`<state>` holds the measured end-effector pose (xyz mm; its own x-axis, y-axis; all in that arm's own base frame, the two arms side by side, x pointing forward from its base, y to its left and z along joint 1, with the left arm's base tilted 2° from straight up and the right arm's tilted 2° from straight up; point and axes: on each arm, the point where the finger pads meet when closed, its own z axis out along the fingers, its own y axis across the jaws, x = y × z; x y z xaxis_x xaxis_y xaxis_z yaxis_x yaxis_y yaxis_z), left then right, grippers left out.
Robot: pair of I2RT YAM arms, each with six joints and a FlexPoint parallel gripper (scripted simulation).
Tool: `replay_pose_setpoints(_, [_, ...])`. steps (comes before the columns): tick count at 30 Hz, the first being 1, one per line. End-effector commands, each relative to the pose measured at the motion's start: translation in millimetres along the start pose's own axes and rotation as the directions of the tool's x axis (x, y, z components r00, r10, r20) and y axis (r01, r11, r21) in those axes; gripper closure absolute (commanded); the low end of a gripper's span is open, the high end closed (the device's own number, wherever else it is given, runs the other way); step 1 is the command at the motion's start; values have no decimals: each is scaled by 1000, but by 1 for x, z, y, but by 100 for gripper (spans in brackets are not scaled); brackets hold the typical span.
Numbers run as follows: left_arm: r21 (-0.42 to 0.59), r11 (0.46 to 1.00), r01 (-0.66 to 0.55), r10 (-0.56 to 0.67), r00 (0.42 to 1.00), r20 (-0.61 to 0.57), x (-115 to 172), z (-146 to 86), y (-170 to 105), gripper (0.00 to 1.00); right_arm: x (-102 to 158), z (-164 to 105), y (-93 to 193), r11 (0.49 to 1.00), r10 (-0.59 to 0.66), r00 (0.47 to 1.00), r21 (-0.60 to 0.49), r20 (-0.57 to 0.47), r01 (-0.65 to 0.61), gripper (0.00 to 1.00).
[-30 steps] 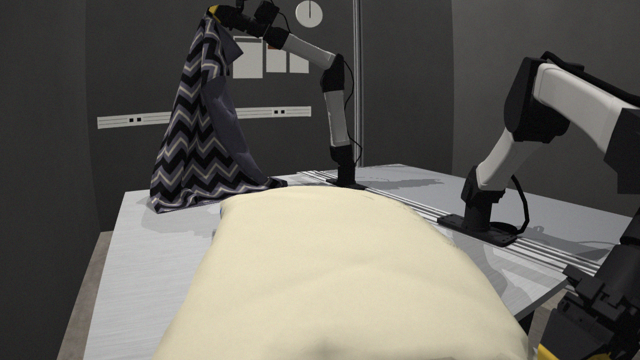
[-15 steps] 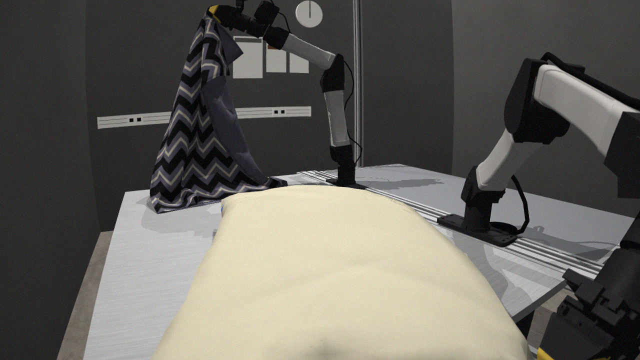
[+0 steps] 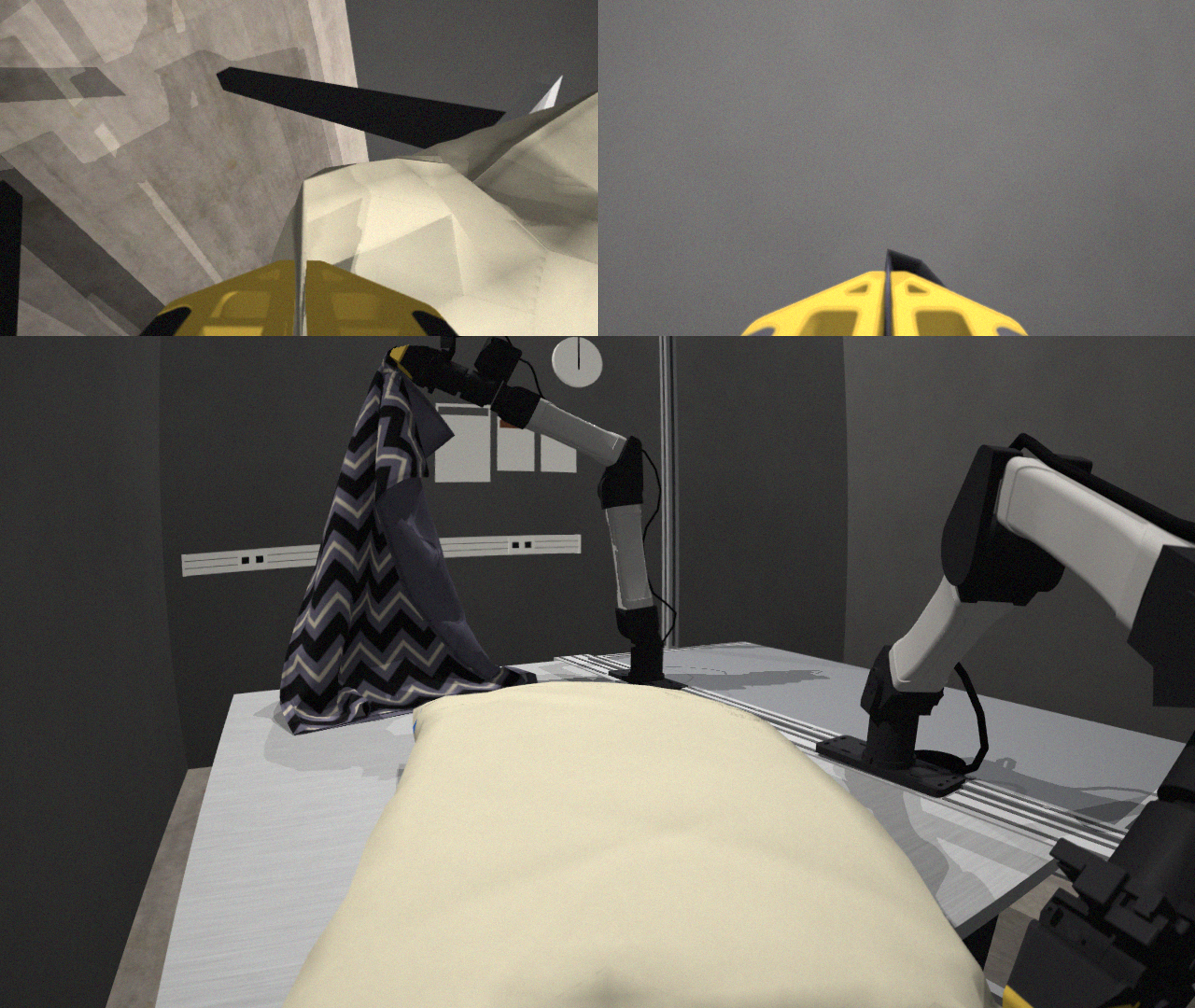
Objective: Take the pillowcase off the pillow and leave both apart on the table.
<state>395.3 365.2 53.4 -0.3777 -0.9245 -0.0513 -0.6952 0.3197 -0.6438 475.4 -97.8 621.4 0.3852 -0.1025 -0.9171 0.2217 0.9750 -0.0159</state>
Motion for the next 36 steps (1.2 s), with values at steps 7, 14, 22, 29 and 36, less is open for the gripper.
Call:
replay_pose_setpoints(7, [-8,1000,-20,20,1000,4,-5,13,4,95,-2,4,6,1000,-2,1000,-15,19,2,100])
replay_pose_setpoints(14, [-8,1000,-20,20,1000,4,-5,13,4,94,-2,4,6,1000,-2,1000,-15,19,2,100])
replay_pose_setpoints(22, [-8,1000,-20,20,1000,4,-5,13,4,94,-2,4,6,1000,-2,1000,-15,19,2,100])
replay_pose_setpoints(29, [-8,1000,-20,20,1000,4,-5,13,4,93,-2,4,6,1000,-2,1000,-15,19,2,100])
replay_pose_setpoints(36, [-8,1000,-19,19,1000,4,-5,13,4,92,-2,4,6,1000,-2,1000,-15,19,2,100])
